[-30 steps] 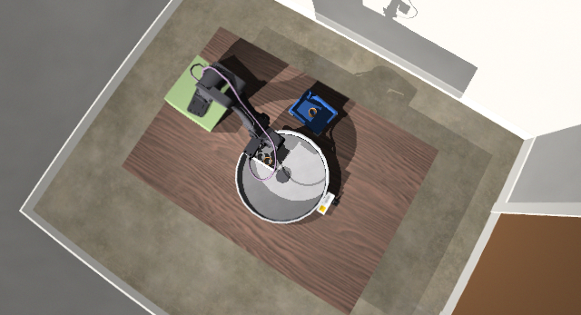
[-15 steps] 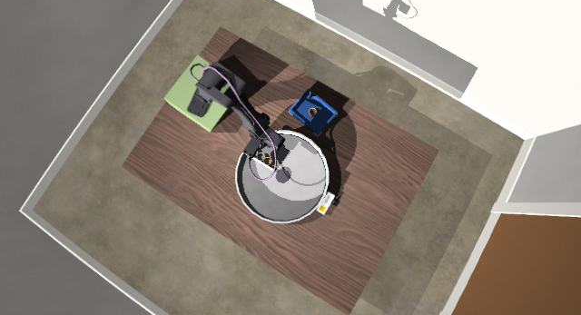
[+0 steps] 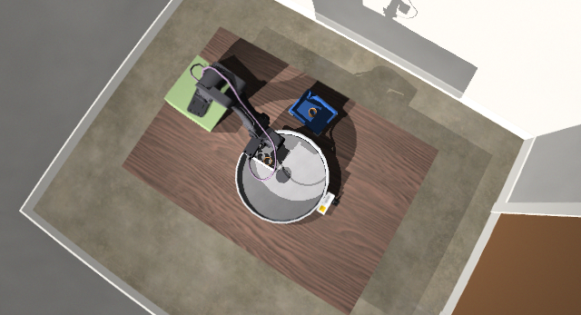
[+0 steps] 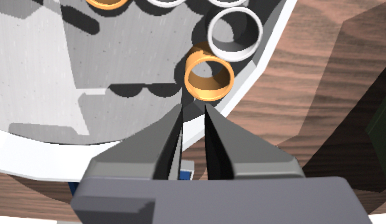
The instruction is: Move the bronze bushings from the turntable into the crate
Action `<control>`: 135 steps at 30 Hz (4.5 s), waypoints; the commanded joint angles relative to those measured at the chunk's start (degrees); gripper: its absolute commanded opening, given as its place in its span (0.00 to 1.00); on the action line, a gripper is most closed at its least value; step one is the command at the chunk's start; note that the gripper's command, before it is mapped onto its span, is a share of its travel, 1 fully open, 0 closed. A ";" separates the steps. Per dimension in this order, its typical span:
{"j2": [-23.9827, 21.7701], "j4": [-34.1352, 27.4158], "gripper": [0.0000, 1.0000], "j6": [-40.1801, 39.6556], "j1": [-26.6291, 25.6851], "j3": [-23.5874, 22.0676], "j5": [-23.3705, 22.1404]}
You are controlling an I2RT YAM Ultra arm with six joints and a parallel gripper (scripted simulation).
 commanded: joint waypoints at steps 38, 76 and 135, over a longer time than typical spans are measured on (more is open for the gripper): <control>0.87 -0.97 0.15 0.56 0.47 2.36 0.69; -0.42 -0.69 0.15 0.54 0.50 2.50 0.68; 4.11 6.39 0.15 0.62 0.47 0.94 0.72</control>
